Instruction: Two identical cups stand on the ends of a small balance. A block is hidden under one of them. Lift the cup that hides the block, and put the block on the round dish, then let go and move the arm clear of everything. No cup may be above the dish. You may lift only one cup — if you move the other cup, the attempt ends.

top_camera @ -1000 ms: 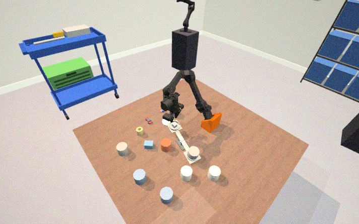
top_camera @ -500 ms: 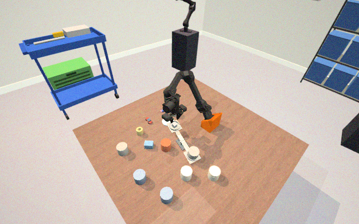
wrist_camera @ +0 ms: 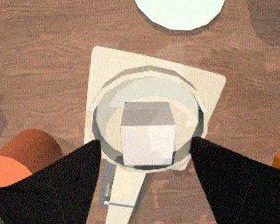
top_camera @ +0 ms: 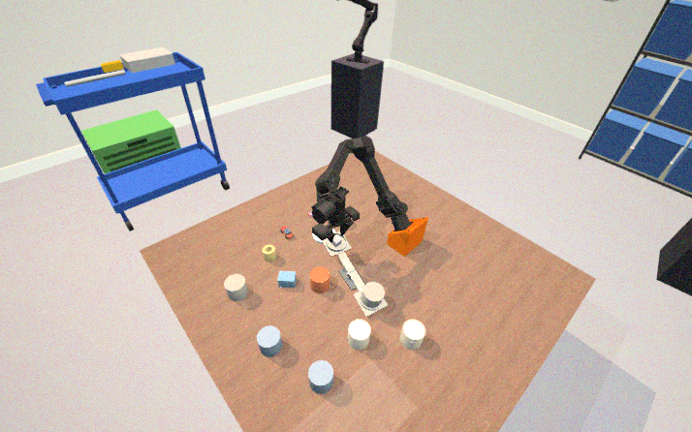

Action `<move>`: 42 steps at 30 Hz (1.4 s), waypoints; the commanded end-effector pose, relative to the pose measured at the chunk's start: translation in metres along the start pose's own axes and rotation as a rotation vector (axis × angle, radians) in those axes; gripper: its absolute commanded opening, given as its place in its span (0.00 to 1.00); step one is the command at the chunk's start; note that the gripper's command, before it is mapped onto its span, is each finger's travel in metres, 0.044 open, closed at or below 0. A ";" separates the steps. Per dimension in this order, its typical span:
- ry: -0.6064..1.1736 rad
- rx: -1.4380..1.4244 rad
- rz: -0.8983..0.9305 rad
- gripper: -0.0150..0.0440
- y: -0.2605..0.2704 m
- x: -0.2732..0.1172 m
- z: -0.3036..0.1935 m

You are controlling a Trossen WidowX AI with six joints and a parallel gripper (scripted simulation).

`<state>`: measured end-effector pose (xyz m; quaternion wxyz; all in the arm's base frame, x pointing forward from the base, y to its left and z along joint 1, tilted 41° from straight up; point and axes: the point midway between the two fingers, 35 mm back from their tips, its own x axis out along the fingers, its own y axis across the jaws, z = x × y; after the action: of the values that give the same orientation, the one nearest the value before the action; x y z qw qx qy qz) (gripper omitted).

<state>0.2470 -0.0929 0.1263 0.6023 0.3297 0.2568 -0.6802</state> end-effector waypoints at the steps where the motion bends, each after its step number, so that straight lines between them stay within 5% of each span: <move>1: -0.004 -0.002 -0.002 0.69 -0.001 0.007 0.001; 12: -0.005 -0.002 -0.002 0.69 -0.002 0.022 0.001; 16: -0.005 -0.002 -0.002 0.52 -0.002 0.022 0.001; 23: -0.005 -0.002 -0.002 0.44 -0.002 0.022 0.001; 27: -0.003 -0.002 -0.002 0.26 0.000 0.015 0.001; 42: 0.001 -0.003 -0.004 0.25 0.001 -0.060 0.000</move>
<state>0.2502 -0.0632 0.1618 0.6005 0.3273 0.2587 -0.6822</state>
